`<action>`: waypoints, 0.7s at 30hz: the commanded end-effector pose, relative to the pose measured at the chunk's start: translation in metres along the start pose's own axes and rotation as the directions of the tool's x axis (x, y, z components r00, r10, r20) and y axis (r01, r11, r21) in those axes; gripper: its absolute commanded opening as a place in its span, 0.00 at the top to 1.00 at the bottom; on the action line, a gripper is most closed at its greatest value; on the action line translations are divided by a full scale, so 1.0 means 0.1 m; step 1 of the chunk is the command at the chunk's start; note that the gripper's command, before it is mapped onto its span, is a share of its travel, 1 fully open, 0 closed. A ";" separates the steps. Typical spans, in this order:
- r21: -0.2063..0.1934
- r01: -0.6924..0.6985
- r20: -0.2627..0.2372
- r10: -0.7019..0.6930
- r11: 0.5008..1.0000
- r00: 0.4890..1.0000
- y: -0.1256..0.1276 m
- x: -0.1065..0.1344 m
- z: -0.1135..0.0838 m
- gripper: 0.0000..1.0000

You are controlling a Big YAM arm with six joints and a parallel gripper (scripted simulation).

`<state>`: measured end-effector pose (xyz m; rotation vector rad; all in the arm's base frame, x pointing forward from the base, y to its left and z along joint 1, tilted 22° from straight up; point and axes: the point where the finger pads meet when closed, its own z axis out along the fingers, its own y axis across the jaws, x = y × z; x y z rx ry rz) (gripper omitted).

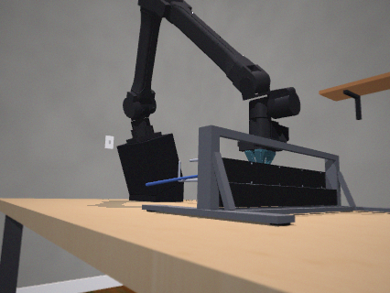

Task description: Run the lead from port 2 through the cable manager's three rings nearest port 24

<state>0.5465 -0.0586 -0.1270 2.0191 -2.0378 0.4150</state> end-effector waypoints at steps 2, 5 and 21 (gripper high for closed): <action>0.043 -0.022 0.003 0.022 0.999 1.000 -0.23 0.09 -0.01 1.00; 0.058 -0.029 0.003 0.029 0.998 1.000 -0.25 0.12 -0.11 1.00; 0.040 -0.019 0.003 0.019 0.999 1.000 -0.21 0.07 0.08 1.00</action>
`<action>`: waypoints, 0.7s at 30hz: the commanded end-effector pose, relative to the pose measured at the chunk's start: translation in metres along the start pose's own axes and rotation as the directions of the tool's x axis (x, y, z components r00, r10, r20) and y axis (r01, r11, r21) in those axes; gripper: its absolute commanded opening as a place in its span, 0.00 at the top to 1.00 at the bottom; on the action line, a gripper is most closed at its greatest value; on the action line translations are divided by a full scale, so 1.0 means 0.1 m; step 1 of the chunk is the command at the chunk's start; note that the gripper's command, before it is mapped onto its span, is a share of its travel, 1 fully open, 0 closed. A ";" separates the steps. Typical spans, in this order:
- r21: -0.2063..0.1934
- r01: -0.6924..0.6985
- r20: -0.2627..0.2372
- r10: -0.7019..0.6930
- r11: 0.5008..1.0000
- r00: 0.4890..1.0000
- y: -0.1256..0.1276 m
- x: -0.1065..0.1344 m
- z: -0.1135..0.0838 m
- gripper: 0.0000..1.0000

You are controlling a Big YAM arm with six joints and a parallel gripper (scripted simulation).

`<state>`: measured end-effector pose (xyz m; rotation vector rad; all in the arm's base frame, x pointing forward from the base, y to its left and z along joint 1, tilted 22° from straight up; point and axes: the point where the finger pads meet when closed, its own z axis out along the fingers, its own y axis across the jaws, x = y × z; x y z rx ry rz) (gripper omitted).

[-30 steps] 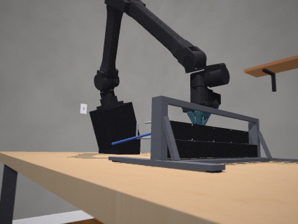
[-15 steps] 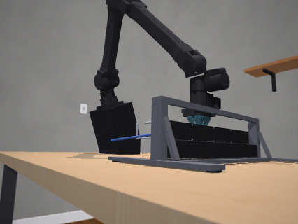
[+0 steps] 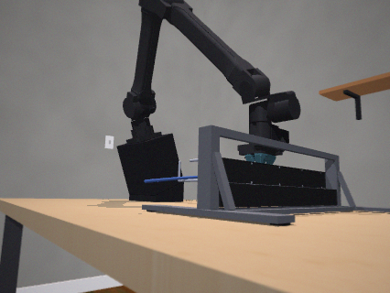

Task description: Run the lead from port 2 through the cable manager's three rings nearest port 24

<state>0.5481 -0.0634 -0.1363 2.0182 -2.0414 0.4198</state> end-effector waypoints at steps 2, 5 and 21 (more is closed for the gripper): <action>0.031 -0.017 0.003 0.017 0.999 1.000 -0.18 0.06 0.00 1.00; 0.031 -0.017 0.003 0.017 0.999 1.000 -0.18 0.06 0.00 1.00; 0.032 -0.018 0.003 0.018 0.999 1.000 -0.21 0.07 -0.01 1.00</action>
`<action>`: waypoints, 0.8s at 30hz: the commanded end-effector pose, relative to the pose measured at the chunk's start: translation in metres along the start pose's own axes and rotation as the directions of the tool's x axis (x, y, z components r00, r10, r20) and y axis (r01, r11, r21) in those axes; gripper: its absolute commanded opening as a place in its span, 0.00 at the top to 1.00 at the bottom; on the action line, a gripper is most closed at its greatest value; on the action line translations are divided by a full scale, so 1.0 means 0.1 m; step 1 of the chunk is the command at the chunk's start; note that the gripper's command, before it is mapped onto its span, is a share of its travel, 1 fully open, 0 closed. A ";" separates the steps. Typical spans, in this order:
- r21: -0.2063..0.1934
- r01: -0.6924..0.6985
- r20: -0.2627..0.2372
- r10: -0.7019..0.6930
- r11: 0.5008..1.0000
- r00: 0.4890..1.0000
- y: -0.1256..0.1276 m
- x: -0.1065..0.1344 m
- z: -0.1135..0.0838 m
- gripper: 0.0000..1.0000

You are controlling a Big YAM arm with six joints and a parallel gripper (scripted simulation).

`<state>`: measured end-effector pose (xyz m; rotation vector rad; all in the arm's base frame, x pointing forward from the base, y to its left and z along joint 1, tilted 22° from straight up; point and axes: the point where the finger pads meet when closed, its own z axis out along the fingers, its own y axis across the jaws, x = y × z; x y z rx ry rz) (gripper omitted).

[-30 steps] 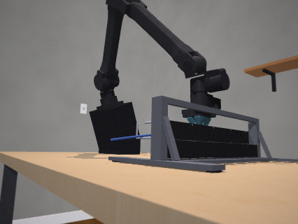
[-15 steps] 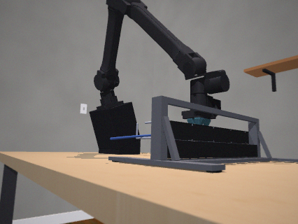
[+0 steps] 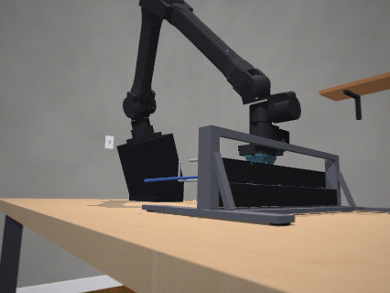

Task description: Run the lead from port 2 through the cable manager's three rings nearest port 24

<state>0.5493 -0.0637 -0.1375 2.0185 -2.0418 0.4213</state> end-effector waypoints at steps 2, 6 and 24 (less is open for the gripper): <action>0.024 -0.015 0.003 0.015 1.000 1.000 -0.19 0.07 -0.02 1.00; 0.022 -0.015 0.003 0.015 1.000 1.000 -0.22 0.07 -0.02 1.00; 0.019 -0.014 0.003 0.014 1.000 1.000 -0.46 0.07 -0.03 1.00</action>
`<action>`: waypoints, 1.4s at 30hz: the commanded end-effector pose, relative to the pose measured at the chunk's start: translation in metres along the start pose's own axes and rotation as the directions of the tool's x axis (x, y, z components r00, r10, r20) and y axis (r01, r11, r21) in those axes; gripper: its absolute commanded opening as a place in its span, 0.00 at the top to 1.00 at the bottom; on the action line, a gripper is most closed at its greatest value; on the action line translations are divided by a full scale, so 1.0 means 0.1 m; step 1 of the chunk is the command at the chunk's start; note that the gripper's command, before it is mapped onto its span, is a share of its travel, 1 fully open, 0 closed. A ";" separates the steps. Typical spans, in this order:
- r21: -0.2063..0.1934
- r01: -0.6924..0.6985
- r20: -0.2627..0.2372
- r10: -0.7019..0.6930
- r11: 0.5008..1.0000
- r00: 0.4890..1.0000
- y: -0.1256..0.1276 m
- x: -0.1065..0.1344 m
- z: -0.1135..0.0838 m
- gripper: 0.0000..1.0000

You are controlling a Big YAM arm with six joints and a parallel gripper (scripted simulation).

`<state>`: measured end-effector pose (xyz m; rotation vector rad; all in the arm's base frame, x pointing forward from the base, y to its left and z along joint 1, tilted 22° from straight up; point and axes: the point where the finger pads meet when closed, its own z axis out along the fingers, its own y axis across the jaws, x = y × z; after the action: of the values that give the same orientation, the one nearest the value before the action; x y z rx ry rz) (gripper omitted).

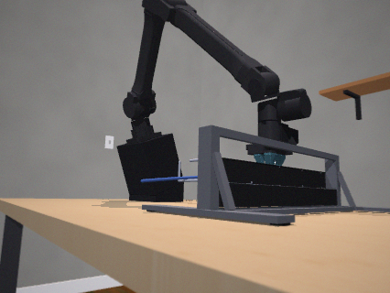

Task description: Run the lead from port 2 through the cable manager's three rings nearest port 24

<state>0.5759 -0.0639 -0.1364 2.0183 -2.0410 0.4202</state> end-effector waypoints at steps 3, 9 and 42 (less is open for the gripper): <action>0.021 -0.015 0.004 0.015 1.000 1.000 -0.23 0.07 -0.03 1.00; 0.021 -0.015 0.004 0.015 1.000 1.000 -0.27 0.08 -0.03 1.00; 0.028 -0.017 0.004 0.017 0.999 1.000 -0.29 0.08 -0.06 0.67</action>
<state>0.5888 -0.0640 -0.1365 2.0187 -2.0425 0.4229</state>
